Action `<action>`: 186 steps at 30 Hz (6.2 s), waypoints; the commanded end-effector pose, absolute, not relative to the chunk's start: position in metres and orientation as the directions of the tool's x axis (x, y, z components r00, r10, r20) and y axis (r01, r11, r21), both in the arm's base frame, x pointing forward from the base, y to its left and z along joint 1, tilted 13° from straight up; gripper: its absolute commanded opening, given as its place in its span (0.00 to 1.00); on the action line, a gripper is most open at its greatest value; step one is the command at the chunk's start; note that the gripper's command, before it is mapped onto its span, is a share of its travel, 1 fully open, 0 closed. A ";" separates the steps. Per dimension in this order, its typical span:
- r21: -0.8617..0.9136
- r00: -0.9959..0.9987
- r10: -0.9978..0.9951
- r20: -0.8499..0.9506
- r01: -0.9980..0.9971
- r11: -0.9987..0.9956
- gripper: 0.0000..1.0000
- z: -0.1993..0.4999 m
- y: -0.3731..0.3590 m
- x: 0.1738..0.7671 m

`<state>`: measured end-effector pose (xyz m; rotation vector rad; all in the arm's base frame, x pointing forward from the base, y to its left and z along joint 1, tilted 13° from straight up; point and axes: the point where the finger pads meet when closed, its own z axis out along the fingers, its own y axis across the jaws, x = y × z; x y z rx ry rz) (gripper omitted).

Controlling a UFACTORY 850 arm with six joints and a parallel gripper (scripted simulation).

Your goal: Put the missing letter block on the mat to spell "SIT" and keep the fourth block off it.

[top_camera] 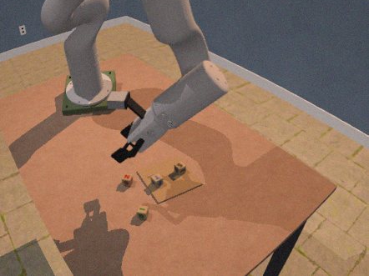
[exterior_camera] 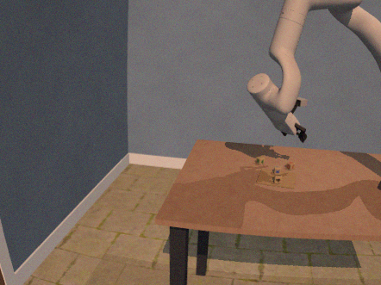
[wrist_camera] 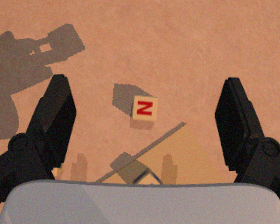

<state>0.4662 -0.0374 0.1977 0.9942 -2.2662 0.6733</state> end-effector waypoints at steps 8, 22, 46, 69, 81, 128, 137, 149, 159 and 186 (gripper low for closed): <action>-0.216 -0.563 -0.487 0.668 -0.773 0.597 1.00 0.198 -0.037 0.467; -0.216 -0.563 -0.487 0.668 -0.773 0.597 1.00 0.198 -0.037 0.467; -0.216 -0.563 -0.487 0.668 -0.773 0.597 1.00 0.226 -0.051 0.590; -0.216 -0.563 -0.487 0.668 -0.773 0.597 1.00 0.226 -0.051 0.590; -0.216 -0.563 -0.487 0.668 -0.773 0.597 1.00 0.226 -0.051 0.590; -0.219 -0.658 -0.749 -0.077 -0.722 0.656 1.00 0.237 -0.050 0.588; -0.219 -0.658 -0.749 -0.077 -0.722 0.656 1.00 0.237 -0.050 0.588; -0.222 -0.631 -0.773 -0.069 -0.746 0.628 1.00 0.236 -0.050 0.588; -0.231 -0.409 -0.913 -0.008 -0.887 0.399 1.00 0.228 -0.051 0.590; -0.173 0.304 -0.941 0.149 -0.929 -0.328 1.00 0.205 -0.052 0.594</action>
